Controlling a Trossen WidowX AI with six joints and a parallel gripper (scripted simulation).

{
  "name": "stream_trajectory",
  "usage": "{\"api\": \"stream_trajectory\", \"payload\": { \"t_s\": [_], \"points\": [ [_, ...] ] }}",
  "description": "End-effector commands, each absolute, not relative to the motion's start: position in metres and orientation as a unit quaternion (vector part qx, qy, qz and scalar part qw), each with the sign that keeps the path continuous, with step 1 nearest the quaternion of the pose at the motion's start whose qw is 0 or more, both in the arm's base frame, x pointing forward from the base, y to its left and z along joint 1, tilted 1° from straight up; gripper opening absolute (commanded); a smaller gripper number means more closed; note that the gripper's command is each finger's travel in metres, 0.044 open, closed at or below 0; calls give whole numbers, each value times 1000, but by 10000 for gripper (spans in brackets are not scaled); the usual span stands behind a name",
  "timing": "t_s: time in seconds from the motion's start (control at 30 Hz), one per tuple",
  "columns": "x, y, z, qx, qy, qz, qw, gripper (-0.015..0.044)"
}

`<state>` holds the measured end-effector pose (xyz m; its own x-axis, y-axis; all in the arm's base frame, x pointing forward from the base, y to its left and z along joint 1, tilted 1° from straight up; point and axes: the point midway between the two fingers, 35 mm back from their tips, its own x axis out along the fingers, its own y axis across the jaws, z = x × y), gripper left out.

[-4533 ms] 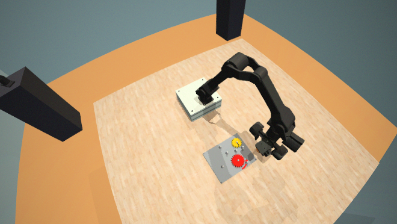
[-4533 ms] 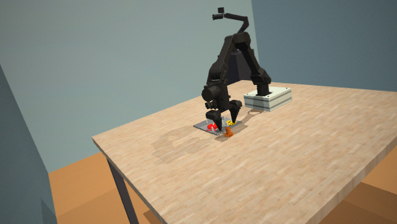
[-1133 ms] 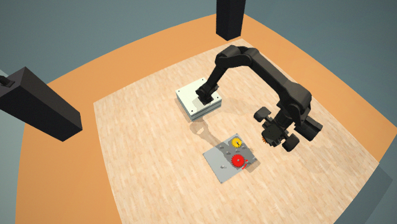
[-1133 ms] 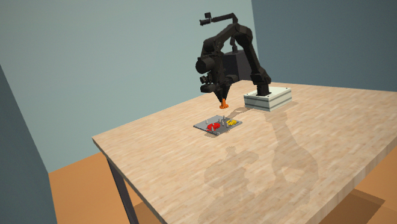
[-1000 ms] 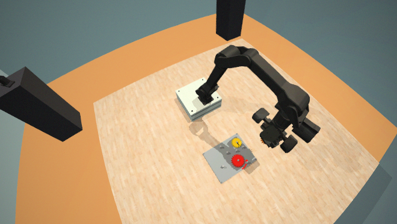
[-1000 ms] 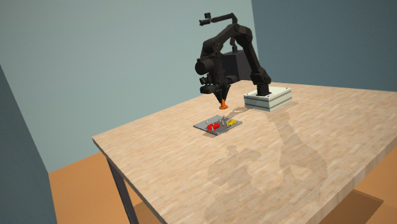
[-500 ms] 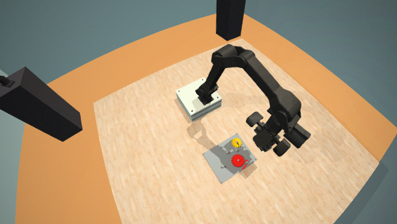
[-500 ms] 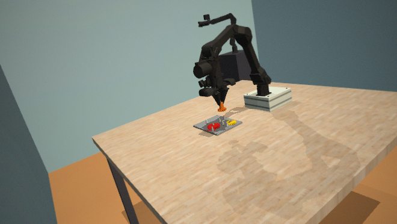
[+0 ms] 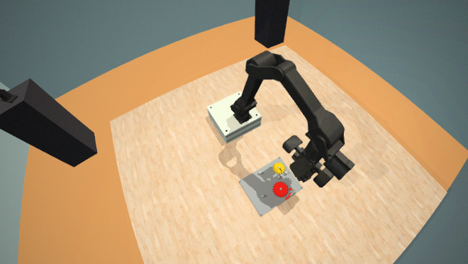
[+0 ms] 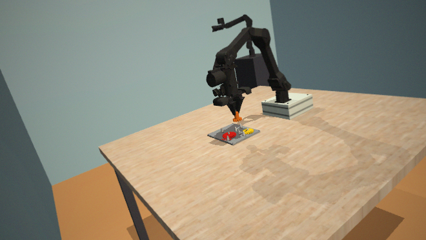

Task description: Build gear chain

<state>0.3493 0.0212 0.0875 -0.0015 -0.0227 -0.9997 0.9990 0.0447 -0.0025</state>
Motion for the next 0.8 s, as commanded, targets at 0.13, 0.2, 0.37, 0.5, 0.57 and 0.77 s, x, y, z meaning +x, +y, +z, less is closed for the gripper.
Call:
{"api": "stream_trajectory", "payload": {
  "t_s": [0.13,0.2,0.37,0.5,0.57,0.77],
  "points": [
    [344,10,83,486,503,-489,521,0],
    [342,7,81,486,503,-489,521,0],
    [337,1,76,485,504,-489,521,0],
    [334,-4,71,484,505,-489,522,0],
    [332,-6,69,484,505,-489,522,0],
    [326,-14,62,484,504,-489,521,0]
  ]
}}
